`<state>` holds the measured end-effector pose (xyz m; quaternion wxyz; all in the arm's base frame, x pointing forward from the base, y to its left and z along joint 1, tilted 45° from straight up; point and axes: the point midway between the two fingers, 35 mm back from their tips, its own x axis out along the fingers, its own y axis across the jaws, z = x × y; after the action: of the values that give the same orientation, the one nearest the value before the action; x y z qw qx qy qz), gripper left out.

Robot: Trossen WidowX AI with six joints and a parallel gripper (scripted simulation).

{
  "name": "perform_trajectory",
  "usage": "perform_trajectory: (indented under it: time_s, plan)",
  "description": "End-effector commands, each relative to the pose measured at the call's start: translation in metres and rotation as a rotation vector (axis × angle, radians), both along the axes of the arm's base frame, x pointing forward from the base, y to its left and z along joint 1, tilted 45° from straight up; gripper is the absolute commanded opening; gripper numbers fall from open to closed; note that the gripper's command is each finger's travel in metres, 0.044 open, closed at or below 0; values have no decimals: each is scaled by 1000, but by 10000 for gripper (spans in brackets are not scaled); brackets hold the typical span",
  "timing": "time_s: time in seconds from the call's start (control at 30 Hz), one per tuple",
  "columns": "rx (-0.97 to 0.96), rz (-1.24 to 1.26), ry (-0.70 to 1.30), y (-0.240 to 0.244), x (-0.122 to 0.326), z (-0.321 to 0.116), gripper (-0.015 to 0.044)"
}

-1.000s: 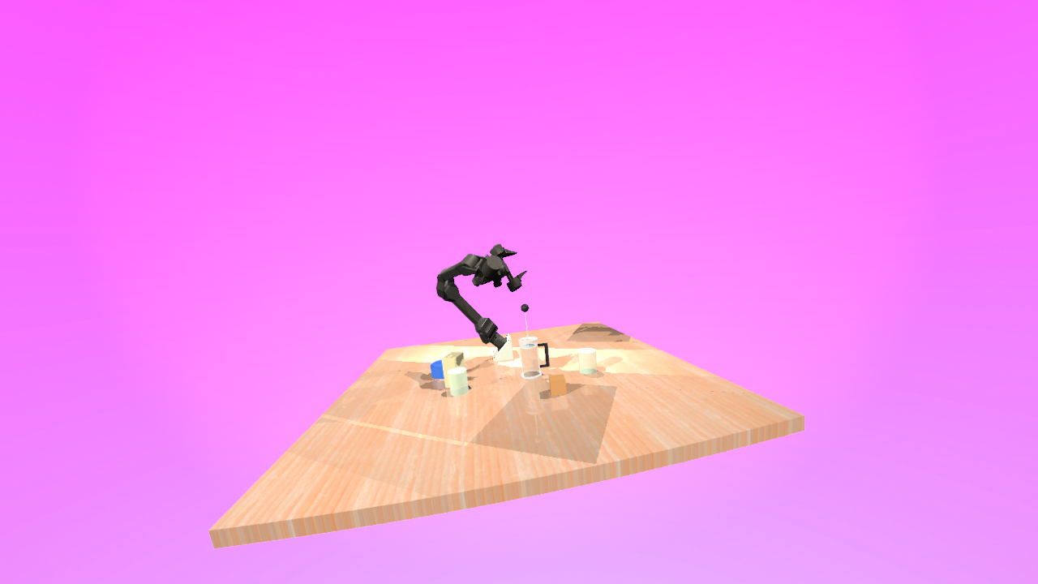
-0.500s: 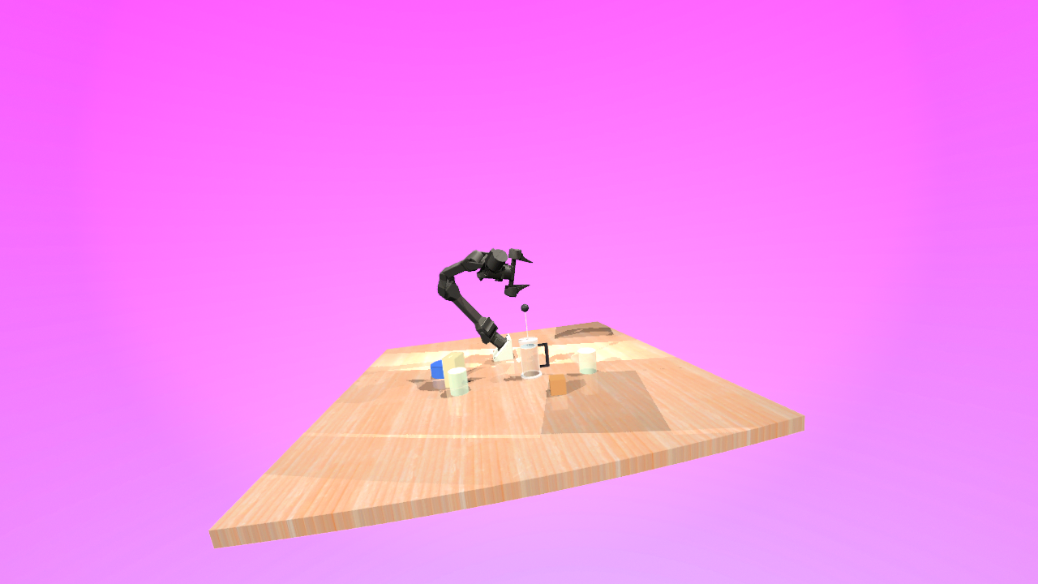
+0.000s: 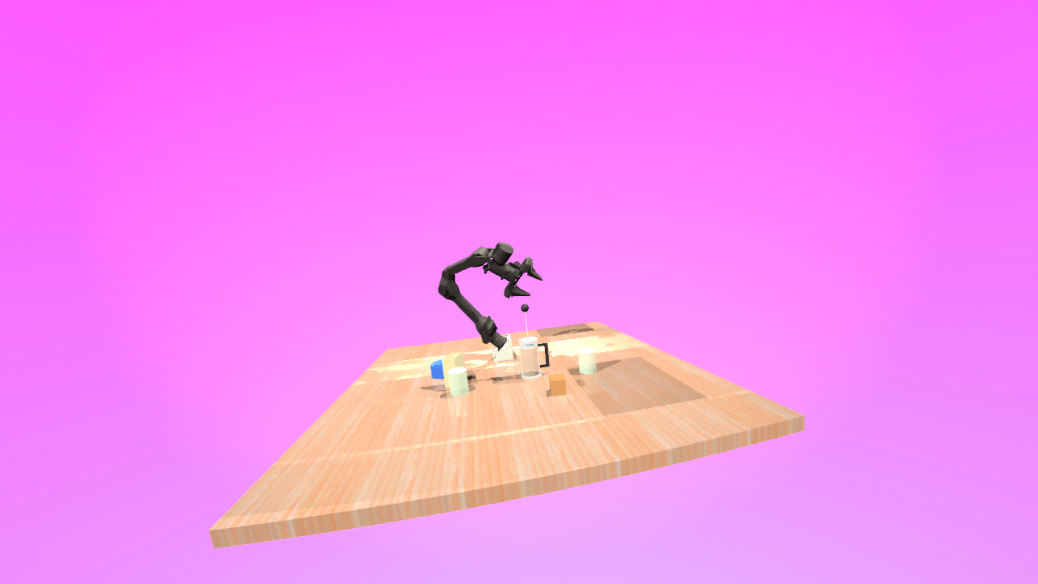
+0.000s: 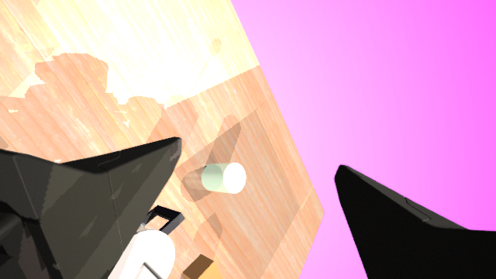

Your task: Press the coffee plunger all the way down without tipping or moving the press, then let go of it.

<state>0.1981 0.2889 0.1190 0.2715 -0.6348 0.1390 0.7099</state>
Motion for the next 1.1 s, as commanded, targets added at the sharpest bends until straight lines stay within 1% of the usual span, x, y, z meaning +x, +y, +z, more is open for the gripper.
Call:
perform_trajectory:
  time_s: [0.0, 0.2, 0.37, 0.57, 0.73, 0.9, 1.07]
  plan:
    - [-97, -759, -505, -22, 25, 8, 440]
    - [33, -1036, -680, -25, 31, 24, 440]
    - [189, -1257, -762, -26, 33, 36, 440]
    - [403, -1512, -784, -26, 33, 47, 440]
    - [568, -1717, -731, -26, 33, 51, 440]
    - [591, -1747, -719, -32, 33, 45, 440]
    - [591, -1747, -719, -57, 34, 18, 440]
